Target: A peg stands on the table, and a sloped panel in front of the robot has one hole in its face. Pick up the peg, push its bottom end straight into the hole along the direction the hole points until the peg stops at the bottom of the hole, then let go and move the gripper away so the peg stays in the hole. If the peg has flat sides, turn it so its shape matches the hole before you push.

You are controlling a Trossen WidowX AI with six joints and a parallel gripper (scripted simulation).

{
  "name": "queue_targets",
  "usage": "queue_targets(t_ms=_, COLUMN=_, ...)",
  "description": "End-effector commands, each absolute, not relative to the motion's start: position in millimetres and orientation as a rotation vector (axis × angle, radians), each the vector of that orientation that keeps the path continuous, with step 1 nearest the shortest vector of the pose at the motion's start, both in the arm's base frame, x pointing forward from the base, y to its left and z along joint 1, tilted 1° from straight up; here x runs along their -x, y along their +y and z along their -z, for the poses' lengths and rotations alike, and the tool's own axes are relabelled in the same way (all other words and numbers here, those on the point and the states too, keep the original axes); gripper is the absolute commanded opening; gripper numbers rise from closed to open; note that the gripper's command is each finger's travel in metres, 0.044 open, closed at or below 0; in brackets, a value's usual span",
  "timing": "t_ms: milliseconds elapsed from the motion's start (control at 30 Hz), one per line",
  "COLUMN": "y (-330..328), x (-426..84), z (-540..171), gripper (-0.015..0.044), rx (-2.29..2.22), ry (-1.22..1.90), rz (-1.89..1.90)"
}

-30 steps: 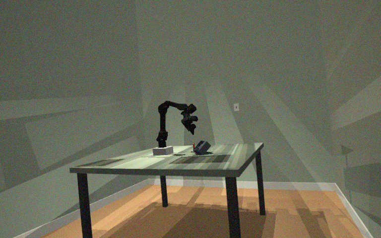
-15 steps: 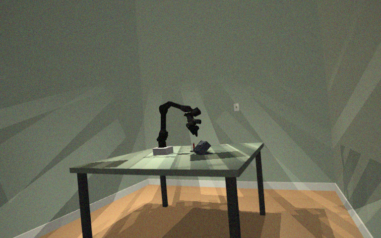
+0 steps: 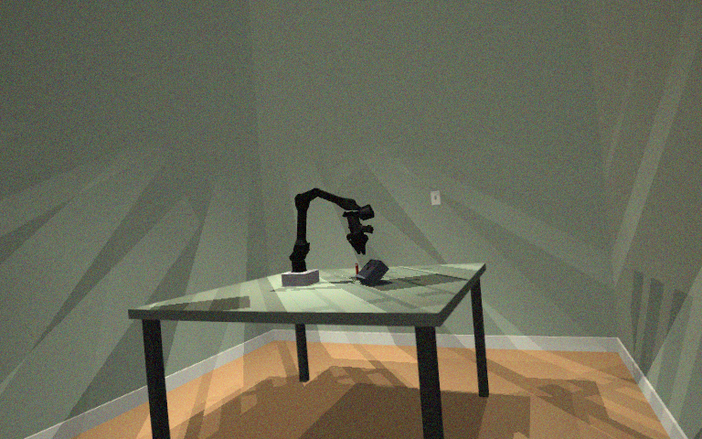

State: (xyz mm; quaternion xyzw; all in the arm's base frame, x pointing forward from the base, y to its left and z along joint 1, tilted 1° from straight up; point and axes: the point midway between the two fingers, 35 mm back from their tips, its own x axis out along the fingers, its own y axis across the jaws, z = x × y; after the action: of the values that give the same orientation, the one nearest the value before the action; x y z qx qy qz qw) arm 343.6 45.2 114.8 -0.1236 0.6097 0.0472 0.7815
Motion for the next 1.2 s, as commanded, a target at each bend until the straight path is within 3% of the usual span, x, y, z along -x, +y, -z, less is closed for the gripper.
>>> queue_targets(t_ms=0, y=66, x=-329, z=-105, gripper=0.044, rx=0.246, ry=1.364, rz=-0.13)
queue_targets(t_ms=667, y=135, x=-269, z=-80, gripper=0.044, rx=0.202, ry=1.522, rz=-0.194)
queue_targets(t_ms=1167, y=138, x=-269, z=-69, gripper=0.044, rx=0.202, ry=1.526, rz=-0.195)
